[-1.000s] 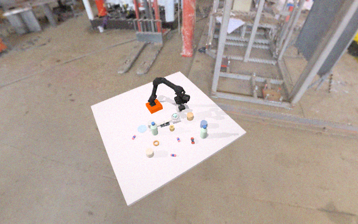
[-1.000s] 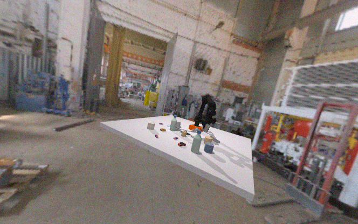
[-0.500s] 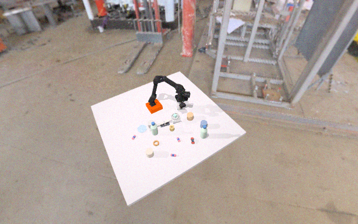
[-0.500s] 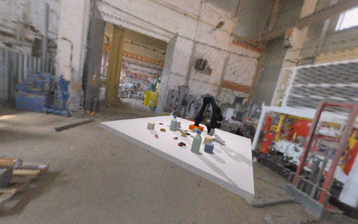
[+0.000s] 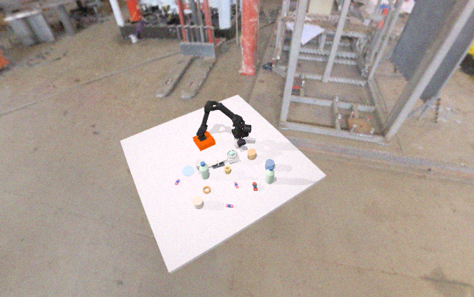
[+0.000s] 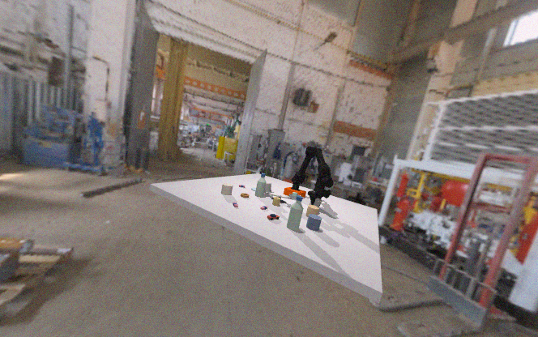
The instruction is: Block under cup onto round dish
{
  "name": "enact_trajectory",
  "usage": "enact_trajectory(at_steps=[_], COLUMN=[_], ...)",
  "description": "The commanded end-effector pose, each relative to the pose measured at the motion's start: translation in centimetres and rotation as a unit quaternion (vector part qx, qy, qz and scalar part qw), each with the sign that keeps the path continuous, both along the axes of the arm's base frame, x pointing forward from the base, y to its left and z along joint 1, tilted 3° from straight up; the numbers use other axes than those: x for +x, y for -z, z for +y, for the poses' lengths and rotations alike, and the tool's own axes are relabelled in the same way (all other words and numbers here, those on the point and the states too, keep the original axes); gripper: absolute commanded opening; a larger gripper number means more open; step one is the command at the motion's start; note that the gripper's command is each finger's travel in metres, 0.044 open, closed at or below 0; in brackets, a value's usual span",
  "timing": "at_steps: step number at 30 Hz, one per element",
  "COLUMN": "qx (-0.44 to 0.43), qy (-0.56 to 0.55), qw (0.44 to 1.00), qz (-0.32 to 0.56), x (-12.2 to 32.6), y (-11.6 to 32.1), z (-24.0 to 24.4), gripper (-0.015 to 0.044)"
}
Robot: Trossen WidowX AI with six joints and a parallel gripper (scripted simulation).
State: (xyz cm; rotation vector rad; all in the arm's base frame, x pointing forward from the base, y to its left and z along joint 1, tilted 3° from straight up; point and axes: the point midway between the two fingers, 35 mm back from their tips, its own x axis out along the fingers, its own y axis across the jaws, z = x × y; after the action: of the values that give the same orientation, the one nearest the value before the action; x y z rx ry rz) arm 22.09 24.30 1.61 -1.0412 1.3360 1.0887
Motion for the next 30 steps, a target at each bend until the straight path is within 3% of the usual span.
enact_trajectory(at_steps=[1, 12, 28, 30], qx=[0.004, 0.004, 0.003, 0.004], qy=[0.003, 0.003, 0.0, 0.002], qw=[1.0, 1.0, 1.0, 1.0], qz=[-0.003, -0.003, -0.003, -0.003], x=[0.1, 0.1, 0.1, 0.3], y=[0.2, 2.0, 1.1, -1.2], z=[0.2, 0.2, 0.1, 0.2], gripper=[0.0, 0.0, 0.042, 0.044])
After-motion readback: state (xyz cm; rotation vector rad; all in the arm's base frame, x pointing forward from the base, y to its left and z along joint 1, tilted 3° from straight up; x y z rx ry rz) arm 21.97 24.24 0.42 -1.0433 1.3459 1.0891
